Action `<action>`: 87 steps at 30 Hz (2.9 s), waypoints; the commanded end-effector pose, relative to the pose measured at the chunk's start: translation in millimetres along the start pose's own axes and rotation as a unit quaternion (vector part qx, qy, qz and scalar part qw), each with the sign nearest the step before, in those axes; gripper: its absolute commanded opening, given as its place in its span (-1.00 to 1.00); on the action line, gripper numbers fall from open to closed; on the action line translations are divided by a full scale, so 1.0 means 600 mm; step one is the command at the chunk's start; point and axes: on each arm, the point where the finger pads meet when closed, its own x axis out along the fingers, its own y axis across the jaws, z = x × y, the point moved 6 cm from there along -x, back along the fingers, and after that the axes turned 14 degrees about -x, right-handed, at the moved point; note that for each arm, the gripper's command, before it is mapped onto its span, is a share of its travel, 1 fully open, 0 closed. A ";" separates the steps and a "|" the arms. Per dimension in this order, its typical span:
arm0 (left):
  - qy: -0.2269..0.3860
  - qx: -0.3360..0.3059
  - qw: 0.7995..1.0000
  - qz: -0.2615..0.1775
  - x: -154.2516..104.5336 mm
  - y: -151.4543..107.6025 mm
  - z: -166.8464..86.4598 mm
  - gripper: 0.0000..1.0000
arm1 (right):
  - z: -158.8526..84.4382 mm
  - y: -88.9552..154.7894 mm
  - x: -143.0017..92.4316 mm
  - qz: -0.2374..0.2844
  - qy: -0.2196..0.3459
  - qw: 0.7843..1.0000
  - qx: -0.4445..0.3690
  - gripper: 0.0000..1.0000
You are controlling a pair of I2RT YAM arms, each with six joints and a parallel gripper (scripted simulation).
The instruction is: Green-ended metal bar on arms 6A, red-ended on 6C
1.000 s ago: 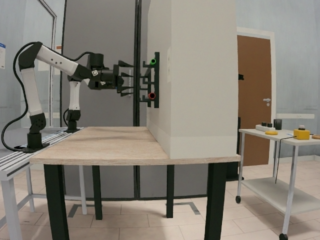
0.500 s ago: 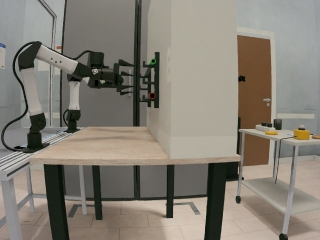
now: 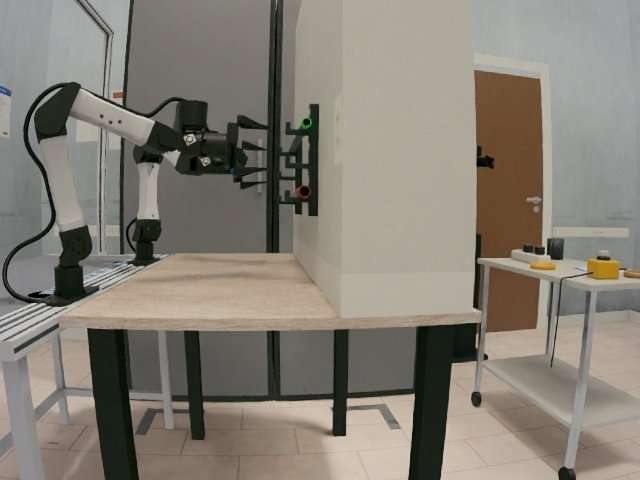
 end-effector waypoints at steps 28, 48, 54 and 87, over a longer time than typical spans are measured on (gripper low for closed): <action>-0.009 -0.011 1.000 0.011 -0.007 0.038 -0.002 1.00 | -0.023 -0.044 -0.009 -0.028 0.007 1.000 0.011 1.00; -0.009 -0.011 1.000 0.011 -0.008 0.060 0.003 1.00 | -0.029 -0.065 -0.010 -0.028 0.007 1.000 0.011 1.00; -0.009 -0.011 1.000 0.011 -0.008 0.076 0.007 1.00 | -0.033 -0.081 -0.011 -0.028 0.007 1.000 0.011 1.00; -0.009 -0.011 1.000 0.011 -0.010 0.154 0.024 1.00 | -0.054 -0.159 -0.016 -0.028 0.007 1.000 0.011 1.00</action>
